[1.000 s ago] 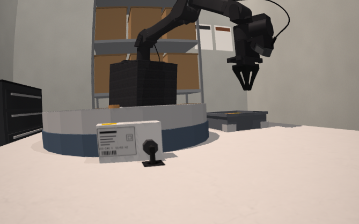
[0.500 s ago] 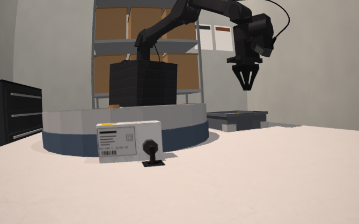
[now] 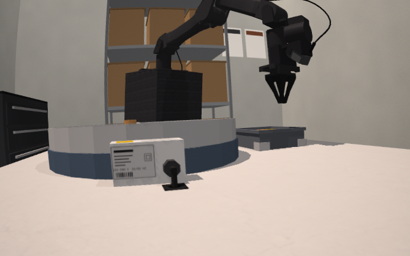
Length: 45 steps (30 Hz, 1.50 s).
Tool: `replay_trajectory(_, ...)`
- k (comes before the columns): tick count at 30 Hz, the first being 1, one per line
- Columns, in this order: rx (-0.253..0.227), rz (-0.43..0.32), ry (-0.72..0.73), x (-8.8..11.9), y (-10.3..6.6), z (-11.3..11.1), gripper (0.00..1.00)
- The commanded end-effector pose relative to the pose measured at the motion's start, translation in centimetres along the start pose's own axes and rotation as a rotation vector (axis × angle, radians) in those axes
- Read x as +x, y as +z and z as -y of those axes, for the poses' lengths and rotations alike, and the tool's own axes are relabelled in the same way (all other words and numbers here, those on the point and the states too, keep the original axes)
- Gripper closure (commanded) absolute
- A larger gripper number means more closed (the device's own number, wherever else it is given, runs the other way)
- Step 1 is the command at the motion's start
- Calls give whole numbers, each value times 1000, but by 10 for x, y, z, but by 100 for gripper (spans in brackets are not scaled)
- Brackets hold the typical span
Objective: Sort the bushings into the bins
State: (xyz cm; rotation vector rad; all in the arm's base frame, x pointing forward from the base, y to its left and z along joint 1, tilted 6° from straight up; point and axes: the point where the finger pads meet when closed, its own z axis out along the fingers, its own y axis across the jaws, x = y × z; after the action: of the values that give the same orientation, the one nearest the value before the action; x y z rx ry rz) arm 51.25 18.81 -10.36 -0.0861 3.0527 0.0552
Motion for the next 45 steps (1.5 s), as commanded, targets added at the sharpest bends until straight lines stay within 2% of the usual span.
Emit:
replay_trajectory(1,-3,34,6,-11,-19,5,85)
replay_trajectory(16,-3,33,6,-11,-19,5,86)
replay_trajectory(19,0,23,5,-7,-13,7,86)
replay_trajectory(28,-5,30,3,-5,-13,14,86)
replay_trajectory(37,-11,27,3,20,-12,43,86)
replay_trajectory(43,-10,26,3,55,-11,91,86)
replay_trajectory(45,-10,26,3,55,-11,91,86)
